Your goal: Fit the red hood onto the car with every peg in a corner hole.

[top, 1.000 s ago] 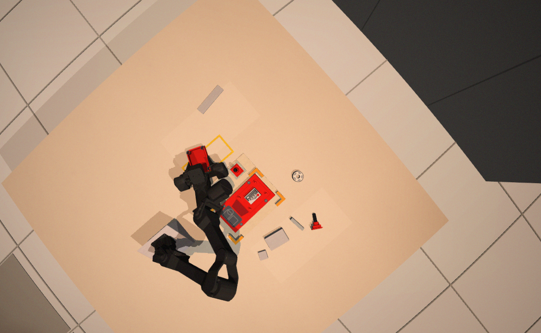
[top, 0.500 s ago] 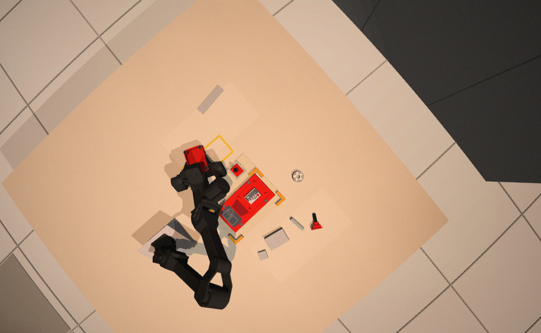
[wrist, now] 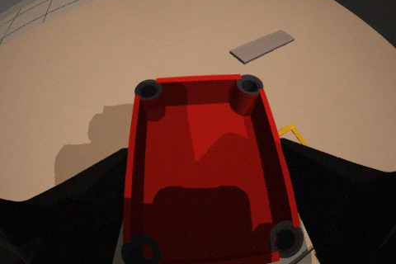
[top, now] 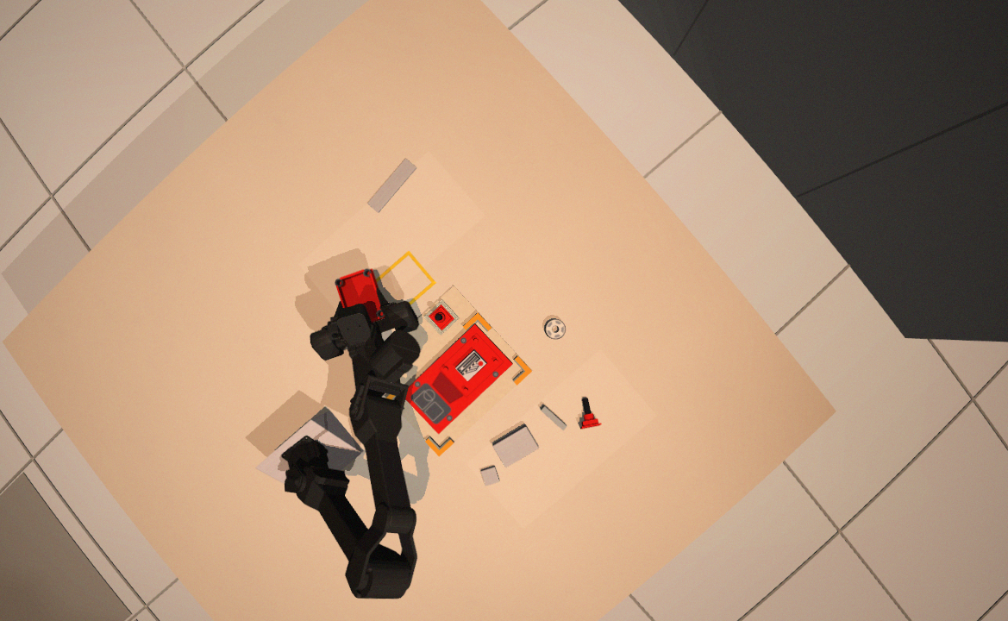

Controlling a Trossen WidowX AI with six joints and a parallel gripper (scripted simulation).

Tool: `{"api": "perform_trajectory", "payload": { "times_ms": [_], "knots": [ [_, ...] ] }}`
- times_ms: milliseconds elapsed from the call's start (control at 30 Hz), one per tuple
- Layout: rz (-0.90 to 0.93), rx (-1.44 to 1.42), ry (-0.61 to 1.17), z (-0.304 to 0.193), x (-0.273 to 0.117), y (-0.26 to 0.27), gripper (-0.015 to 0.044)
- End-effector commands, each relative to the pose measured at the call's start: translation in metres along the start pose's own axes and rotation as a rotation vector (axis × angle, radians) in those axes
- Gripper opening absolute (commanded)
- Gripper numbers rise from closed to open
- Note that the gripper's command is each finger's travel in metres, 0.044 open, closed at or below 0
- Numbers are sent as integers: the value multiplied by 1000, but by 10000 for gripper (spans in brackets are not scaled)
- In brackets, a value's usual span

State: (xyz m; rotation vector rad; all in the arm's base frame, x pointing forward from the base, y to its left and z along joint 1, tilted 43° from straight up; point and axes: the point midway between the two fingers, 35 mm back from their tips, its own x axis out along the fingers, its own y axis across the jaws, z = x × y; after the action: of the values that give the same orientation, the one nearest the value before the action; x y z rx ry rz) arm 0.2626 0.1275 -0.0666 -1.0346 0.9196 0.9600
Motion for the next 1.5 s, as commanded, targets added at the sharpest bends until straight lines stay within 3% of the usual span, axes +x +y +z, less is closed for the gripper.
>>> {"api": "perform_trajectory", "payload": {
  "times_ms": [0,1467],
  "knots": [
    [-9,4,-4,3,-3,-3,0],
    [-6,1090,-8,0,0,0,0]
  ]
}}
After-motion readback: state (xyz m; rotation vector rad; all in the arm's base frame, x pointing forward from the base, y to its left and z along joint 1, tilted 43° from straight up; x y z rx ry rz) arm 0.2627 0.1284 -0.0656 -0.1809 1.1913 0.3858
